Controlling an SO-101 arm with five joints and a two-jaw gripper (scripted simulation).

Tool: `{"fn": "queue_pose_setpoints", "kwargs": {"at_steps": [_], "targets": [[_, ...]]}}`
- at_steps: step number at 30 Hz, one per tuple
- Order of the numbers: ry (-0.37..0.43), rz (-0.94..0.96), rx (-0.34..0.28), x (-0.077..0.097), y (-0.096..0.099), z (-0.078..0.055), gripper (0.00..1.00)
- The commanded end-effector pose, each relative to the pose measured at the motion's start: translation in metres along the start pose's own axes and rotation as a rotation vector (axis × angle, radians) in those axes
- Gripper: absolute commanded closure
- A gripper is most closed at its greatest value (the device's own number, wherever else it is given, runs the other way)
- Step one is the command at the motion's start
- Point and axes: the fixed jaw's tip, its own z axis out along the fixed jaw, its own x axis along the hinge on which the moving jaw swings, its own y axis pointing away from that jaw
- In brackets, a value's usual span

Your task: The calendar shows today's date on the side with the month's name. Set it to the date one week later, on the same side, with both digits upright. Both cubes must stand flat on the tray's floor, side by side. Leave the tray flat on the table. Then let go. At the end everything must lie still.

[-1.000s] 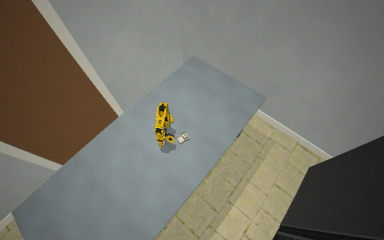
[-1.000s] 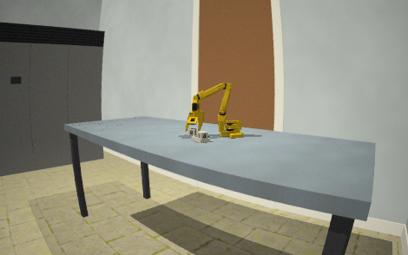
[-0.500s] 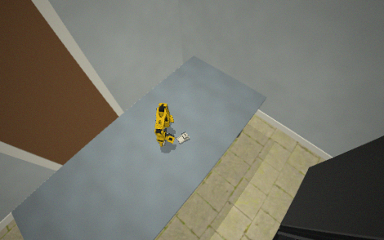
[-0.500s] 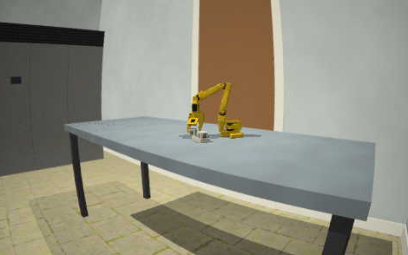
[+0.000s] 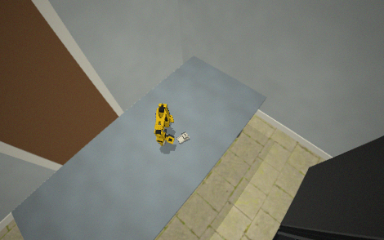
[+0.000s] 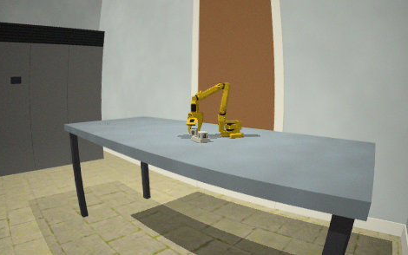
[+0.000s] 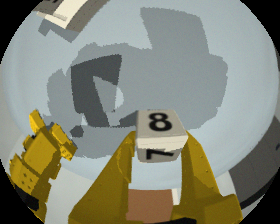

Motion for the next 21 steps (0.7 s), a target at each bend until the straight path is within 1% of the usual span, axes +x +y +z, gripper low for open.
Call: {"fn": "queue_pose_setpoints", "kwargs": {"at_steps": [1,16,18,21], "targets": [[-0.005,-0.001,0.045,0.0001,-0.0094,-0.0045,0.81],[-0.005,-0.001,0.045,0.0002,-0.0104,-0.0045,0.83],[-0.005,-0.001,0.045,0.0002,-0.0104,-0.0045,0.85],[-0.005,-0.001,0.045,0.0002,-0.0104,-0.0045,0.90]]}}
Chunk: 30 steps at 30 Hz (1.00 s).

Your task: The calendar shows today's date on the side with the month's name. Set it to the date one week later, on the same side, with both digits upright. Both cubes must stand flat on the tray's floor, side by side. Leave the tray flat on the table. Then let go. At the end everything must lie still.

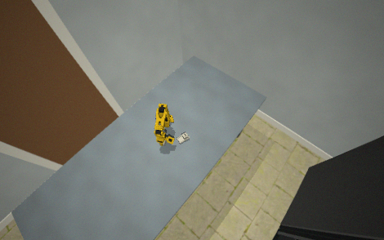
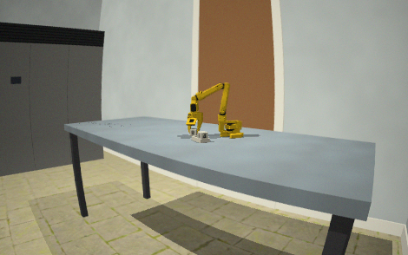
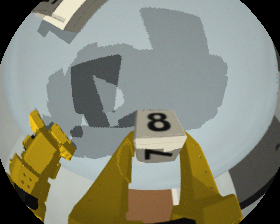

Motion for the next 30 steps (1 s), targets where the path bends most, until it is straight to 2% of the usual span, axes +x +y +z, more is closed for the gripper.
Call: {"fn": "queue_pose_setpoints", "kwargs": {"at_steps": [1,6,16,30], "targets": [[-0.005,-0.001,0.044,0.000,-0.009,-0.004,0.92],[-0.005,-0.001,0.044,0.000,-0.009,-0.004,1.00],[-0.005,-0.001,0.044,0.000,-0.009,-0.007,1.00],[-0.005,-0.001,0.044,0.000,-0.006,-0.038,1.00]]}}
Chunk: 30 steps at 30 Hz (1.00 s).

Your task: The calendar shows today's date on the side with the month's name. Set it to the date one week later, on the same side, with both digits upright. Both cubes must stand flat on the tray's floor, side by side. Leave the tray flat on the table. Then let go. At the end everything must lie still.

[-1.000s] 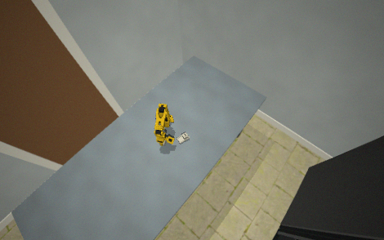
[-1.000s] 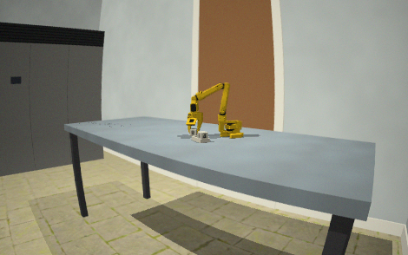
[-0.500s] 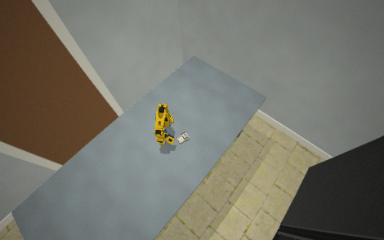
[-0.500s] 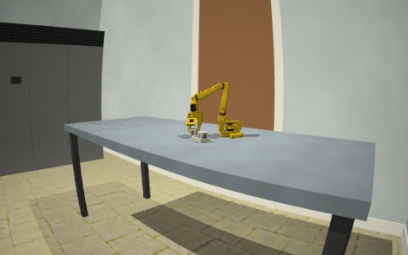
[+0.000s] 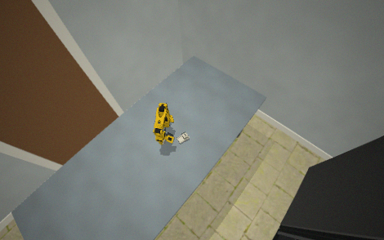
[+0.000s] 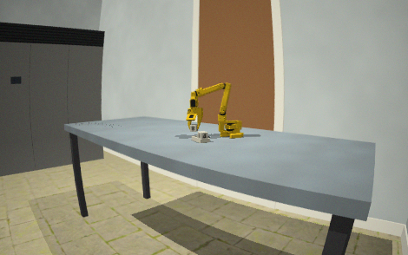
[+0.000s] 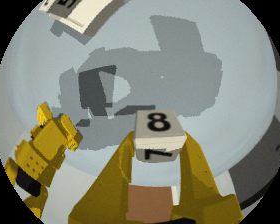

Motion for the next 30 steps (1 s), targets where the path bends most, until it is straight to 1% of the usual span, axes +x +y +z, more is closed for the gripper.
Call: {"fn": "queue_pose_setpoints", "kwargs": {"at_steps": [1,5,8,16,19,23,29,30], "targets": [[-0.006,-0.001,0.062,0.000,-0.006,-0.021,1.00],[-0.006,-0.001,0.062,0.000,-0.003,-0.030,1.00],[-0.006,-0.001,0.062,0.000,-0.002,-0.033,1.00],[-0.006,-0.003,0.062,0.000,-0.002,-0.034,1.00],[-0.006,-0.028,0.062,-0.004,-0.002,-0.034,1.00],[-0.005,-0.127,0.063,-0.019,0.000,-0.034,1.00],[-0.002,-0.389,0.062,-0.056,0.012,-0.033,1.00],[-0.002,-0.389,0.062,-0.056,0.012,-0.033,1.00]]}}
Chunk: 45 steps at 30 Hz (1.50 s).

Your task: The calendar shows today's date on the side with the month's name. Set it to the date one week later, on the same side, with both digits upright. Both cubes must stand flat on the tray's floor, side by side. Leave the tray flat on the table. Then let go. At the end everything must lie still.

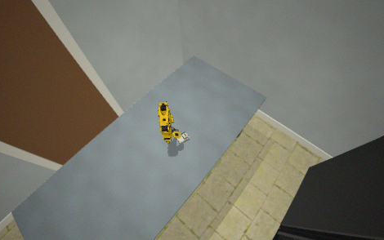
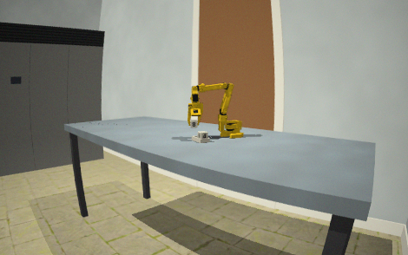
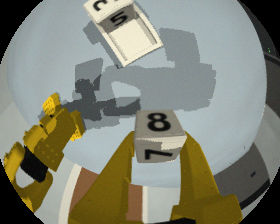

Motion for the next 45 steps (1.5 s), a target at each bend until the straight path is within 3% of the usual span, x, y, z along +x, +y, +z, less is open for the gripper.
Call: {"fn": "queue_pose_setpoints", "kwargs": {"at_steps": [1,7,12,45], "targets": [[-0.004,-0.094,0.059,-0.016,-0.006,-0.009,1.00],[-0.002,-0.356,0.059,-0.054,0.005,-0.009,1.00],[0.000,-0.467,0.059,-0.069,0.013,-0.009,1.00],[-0.004,-0.485,0.071,-0.074,0.014,-0.014,1.00]]}}
